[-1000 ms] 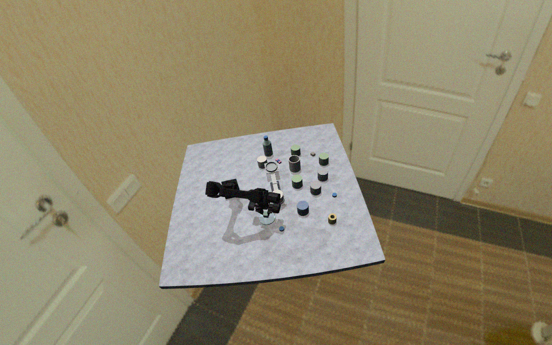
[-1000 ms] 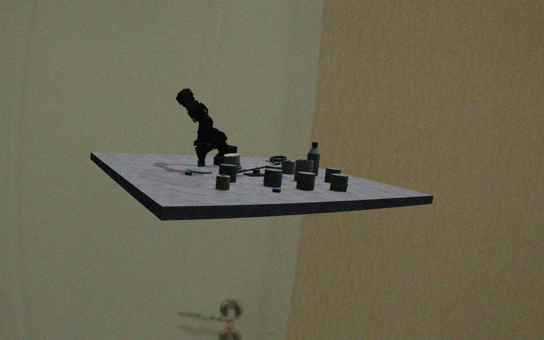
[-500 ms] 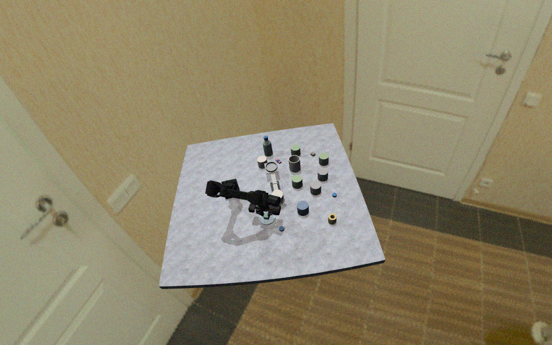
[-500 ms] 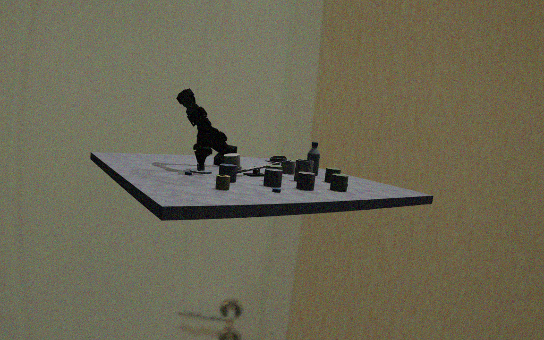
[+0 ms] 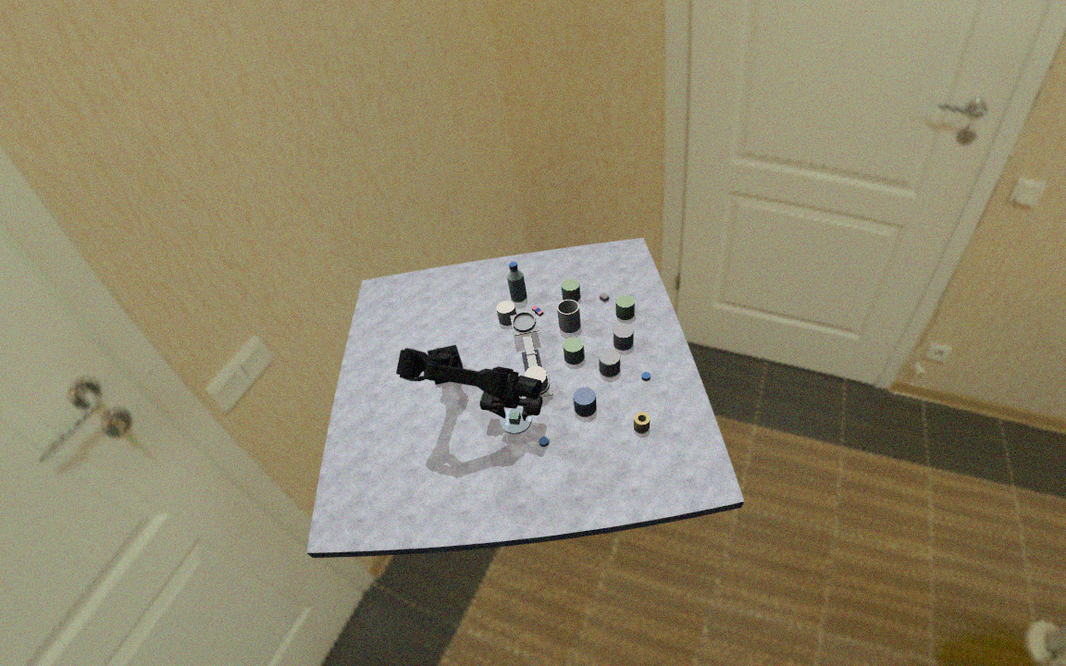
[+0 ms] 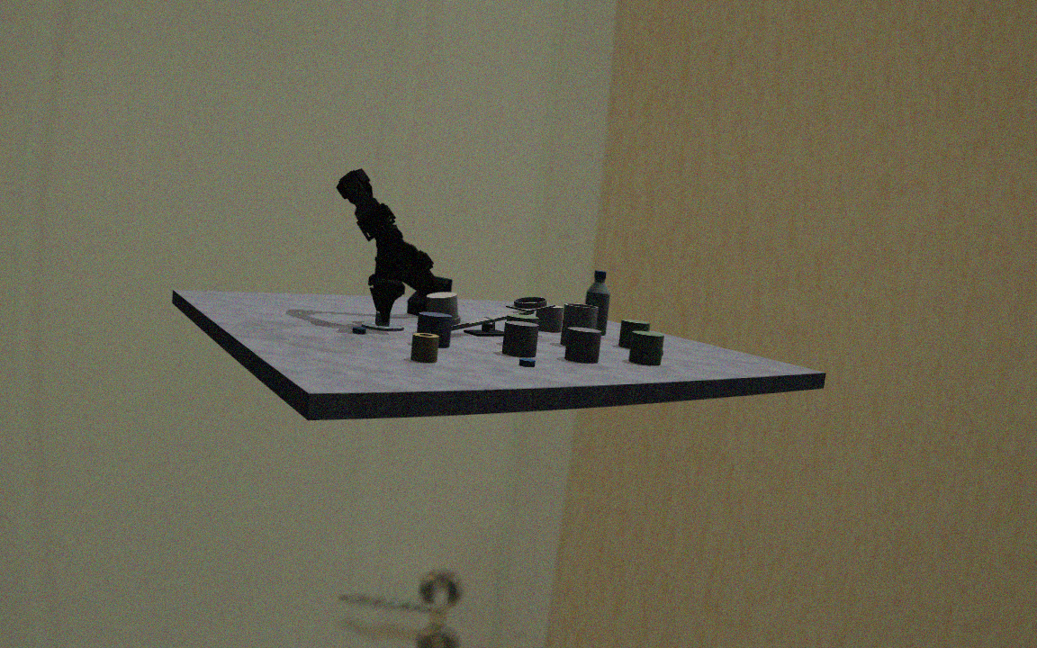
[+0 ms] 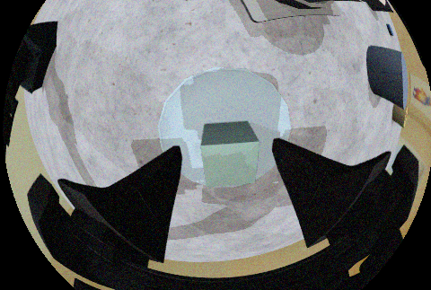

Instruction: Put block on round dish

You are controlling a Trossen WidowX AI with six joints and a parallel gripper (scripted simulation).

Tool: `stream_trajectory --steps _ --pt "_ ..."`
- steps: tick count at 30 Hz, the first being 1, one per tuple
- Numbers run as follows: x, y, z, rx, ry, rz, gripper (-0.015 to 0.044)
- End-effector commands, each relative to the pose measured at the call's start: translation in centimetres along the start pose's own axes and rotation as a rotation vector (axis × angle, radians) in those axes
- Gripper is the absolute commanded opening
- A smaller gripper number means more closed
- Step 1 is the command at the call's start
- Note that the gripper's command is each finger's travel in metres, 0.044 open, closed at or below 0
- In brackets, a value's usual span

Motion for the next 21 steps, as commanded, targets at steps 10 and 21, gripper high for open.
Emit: stream_trajectory --steps 10,21 --pt "0.0 -0.1 5.7 -0.008 -0.001 0.001 0.044" --pt "-0.1 -0.2 10.0 -0.016 -0.001 0.005 0.044"
Point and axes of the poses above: the point midway between the two fingers, 35 mm back from their tips, its own z axis back along the fingers, its own x axis across the jaws, y = z × x, the point moved 6 cm from there along z, back along the fingers, and after that the axes turned 3 degrees about z, right-handed, at the moved point
